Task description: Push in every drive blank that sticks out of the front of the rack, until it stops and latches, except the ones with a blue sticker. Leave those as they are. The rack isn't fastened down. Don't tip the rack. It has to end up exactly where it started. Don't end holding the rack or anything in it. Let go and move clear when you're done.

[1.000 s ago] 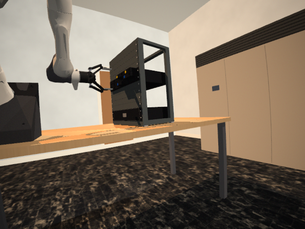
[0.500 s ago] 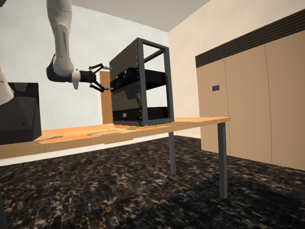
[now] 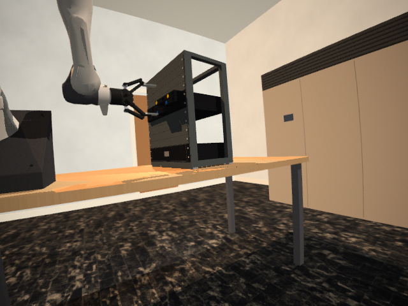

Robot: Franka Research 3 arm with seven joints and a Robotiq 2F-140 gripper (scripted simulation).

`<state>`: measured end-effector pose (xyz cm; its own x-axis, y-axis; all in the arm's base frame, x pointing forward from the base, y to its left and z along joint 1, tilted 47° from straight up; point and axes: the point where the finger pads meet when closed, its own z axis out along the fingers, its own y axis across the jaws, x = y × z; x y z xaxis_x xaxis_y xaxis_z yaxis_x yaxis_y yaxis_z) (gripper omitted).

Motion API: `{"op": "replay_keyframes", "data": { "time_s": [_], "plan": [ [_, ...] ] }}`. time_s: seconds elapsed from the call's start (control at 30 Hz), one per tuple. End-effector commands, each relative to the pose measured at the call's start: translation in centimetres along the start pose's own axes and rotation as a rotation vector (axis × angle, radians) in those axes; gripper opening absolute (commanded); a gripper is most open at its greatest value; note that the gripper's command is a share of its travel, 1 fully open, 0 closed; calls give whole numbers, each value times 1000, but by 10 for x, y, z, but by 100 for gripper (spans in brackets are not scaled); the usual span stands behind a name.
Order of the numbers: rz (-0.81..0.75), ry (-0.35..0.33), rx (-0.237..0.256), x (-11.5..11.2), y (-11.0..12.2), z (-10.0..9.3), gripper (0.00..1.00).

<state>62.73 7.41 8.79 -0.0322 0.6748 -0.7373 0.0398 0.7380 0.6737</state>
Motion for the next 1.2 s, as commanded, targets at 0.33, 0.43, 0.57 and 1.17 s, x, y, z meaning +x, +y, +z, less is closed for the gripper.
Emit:
{"op": "replay_keyframes", "data": {
  "time_s": [0.33,0.43,0.57,1.17],
  "plan": [
    [13,39,0,-44,3,-2,100],
    [13,39,0,-48,3,-2,100],
    [13,39,0,-50,3,-2,100],
    [13,39,0,-50,3,-2,100]
  ]
}}
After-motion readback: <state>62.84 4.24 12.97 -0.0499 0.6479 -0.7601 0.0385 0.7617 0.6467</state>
